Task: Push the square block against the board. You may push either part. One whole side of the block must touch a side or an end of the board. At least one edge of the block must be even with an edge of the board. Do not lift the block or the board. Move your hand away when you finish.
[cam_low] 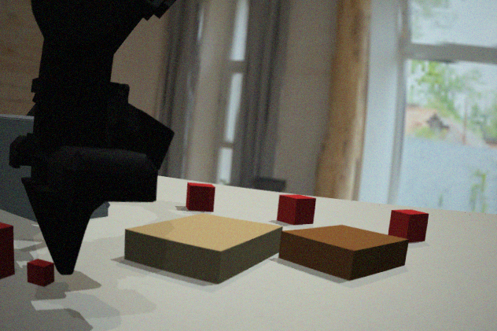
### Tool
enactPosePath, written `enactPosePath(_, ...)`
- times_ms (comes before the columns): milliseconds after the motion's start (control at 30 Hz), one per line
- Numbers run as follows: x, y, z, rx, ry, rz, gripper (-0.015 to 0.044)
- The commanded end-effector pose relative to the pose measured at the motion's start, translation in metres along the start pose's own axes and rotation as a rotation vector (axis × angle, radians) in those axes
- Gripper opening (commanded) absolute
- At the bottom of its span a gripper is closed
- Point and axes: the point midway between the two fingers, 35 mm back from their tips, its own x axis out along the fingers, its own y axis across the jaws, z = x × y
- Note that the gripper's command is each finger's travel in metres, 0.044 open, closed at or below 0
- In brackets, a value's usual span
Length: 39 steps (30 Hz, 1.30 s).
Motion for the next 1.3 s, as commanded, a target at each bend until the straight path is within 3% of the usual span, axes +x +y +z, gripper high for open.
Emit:
enactPosePath(0,0.0,0.001,-0.008,-0.004,0.003,0.003,0.0)
enactPosePath(1267,0.001,0.003,-0.024,-0.004,0.002,0.005,0.0)
